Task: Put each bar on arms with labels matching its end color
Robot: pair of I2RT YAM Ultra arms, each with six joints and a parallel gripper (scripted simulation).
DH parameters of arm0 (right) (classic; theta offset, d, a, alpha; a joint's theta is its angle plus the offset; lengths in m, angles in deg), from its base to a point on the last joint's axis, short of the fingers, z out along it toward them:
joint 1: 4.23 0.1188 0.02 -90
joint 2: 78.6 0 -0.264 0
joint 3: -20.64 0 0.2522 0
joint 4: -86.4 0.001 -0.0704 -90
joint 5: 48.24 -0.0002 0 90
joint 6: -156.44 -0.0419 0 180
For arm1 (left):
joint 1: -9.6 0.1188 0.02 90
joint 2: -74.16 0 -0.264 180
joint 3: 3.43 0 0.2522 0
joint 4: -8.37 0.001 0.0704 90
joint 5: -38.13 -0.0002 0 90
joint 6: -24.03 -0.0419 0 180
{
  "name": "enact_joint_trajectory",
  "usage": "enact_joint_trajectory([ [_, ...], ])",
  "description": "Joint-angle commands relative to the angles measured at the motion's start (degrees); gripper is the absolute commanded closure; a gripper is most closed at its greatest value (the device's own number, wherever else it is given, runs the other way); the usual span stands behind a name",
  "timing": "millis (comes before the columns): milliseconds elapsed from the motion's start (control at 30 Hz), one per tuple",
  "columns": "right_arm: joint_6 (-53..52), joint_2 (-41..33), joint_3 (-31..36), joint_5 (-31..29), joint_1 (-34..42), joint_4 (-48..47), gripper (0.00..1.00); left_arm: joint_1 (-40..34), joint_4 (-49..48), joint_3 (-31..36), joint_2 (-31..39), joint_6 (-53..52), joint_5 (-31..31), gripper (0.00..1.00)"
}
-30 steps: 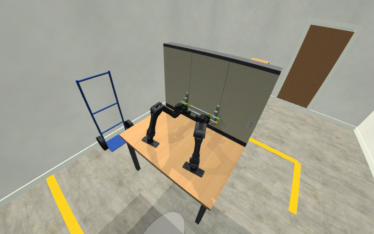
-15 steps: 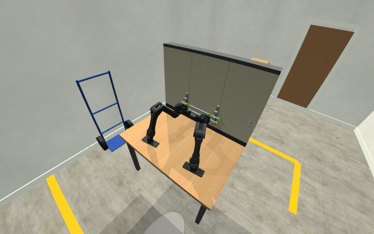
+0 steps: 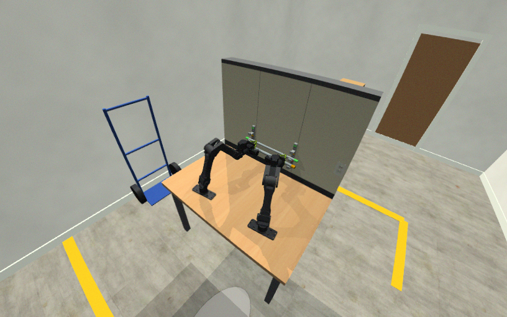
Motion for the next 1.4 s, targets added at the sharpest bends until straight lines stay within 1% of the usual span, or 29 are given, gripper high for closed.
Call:
enact_joint_trajectory([
  [0, -0.2, 1.13, -2.21, 0.48, -0.59, 1.78, 1.0, 0.57, 2.12, -1.84, -0.64, 0.23, -0.46, 1.0],
  [900, -0.18, 0.69, -3.75, 0.61, -0.74, 3.71, 1.0, 0.65, 4.07, -3.4, -0.21, 0.21, -0.56, 1.0],
  [1367, -0.16, -0.92, -5.49, 0.6, -0.74, 6.99, 1.0, 0.64, 7.37, -5.14, 1.38, 0.2, -0.56, 1.0],
])
